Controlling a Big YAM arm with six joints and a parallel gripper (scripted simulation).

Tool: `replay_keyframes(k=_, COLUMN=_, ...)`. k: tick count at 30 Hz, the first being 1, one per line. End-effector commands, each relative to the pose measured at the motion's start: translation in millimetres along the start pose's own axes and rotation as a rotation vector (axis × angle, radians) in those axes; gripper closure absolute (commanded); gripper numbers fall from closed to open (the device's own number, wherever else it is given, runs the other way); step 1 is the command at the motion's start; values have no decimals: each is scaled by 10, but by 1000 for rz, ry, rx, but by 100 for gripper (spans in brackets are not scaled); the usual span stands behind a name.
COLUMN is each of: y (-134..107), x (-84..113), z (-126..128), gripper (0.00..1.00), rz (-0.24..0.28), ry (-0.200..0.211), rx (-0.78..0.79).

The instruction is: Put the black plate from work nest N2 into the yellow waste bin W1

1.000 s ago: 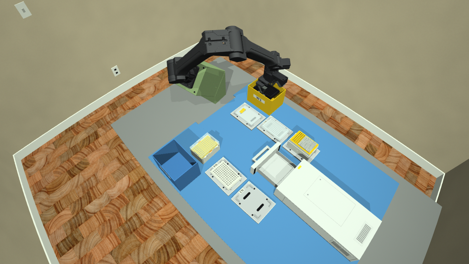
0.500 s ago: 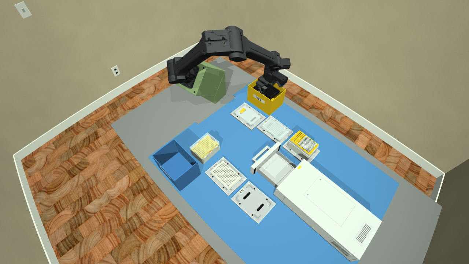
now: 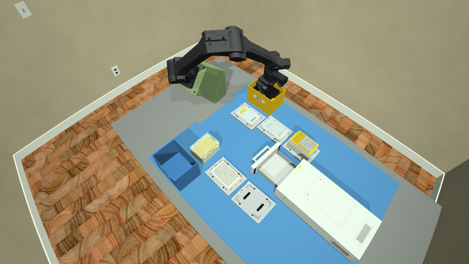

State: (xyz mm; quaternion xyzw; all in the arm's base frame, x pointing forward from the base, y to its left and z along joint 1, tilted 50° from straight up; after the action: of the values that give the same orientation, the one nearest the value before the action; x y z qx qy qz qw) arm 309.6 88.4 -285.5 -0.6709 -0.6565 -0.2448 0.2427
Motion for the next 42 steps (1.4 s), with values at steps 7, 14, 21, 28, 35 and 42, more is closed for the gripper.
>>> replay_keyframes(k=7, y=170, x=179, z=82, gripper=100, rz=-42, ry=26, rx=-11)
replay_keyframes(k=14, y=170, x=179, z=82, gripper=100, rz=-42, ry=26, rx=-11)
replay_keyframes(k=21, y=170, x=179, z=82, gripper=100, rz=-42, ry=26, rx=-11)
replay_keyframes(k=28, y=170, x=179, z=82, gripper=0, rz=-42, ry=26, rx=-11)
replay_keyframes(k=35, y=170, x=179, z=82, gripper=0, rz=-42, ry=26, rx=-11)
replay_keyframes(k=42, y=170, x=179, z=82, gripper=0, rz=-42, ry=26, rx=-11)
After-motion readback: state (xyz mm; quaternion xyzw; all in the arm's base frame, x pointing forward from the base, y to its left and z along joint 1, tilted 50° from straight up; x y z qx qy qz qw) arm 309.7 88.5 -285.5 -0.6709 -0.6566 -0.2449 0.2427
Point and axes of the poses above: the point where the finger pads meet when closed, its own x axis back along the fingers, its own z axis across the jaws, y = z × x, the point moved 2 cm from there along x, back along the fingers, and after that the axes turned 8 degrees about x, right-handed, at the moved point
